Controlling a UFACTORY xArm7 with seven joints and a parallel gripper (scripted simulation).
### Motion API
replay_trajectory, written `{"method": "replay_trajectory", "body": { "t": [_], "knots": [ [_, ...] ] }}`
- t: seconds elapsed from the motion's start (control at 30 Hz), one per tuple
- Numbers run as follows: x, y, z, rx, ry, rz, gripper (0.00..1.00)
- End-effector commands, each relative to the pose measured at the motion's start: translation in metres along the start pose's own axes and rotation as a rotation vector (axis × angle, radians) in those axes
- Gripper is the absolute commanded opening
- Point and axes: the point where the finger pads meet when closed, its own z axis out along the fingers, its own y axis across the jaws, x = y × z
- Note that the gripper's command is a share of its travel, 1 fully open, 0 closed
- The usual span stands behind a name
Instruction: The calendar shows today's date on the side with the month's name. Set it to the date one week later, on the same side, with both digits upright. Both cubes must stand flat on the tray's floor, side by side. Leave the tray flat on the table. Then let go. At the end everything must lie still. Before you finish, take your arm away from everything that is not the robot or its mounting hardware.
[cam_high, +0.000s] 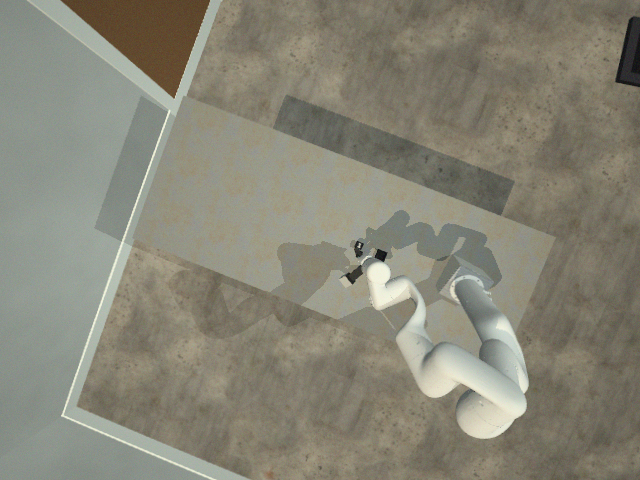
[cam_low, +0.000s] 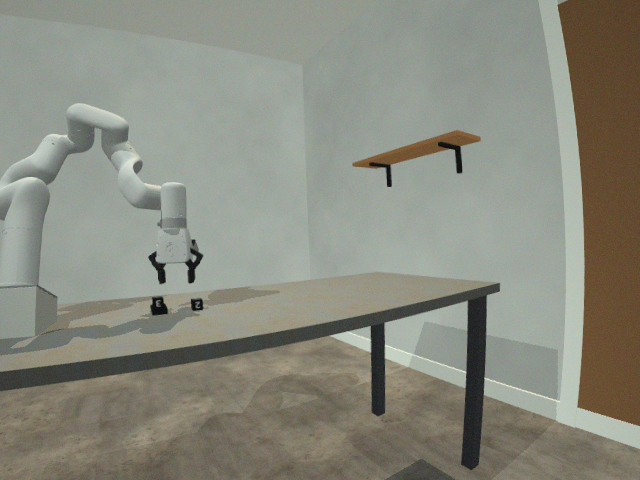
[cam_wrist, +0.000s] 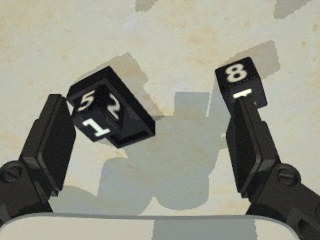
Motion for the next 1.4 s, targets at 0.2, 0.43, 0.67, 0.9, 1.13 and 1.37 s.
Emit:
{"method": "replay_trajectory", "body": {
  "t": [0.2, 0.43, 0.67, 0.9, 1.13, 1.37],
  "knots": [
    [0.000, 0.001, -0.036, -0.004, 0.002, 0.001, 1.00],
    [0.000, 0.001, -0.054, -0.004, 0.002, 0.001, 1.00],
    [0.000, 0.001, -0.055, -0.004, 0.002, 0.001, 1.00],
    [0.000, 0.001, -0.055, -0.004, 0.002, 0.001, 1.00],
    [-0.006, 0.015, -0.052, -0.005, -0.005, 0.227, 1.00],
    [-0.011, 0.027, -0.048, -0.006, -0.007, 0.427, 1.00]
  ]
}}
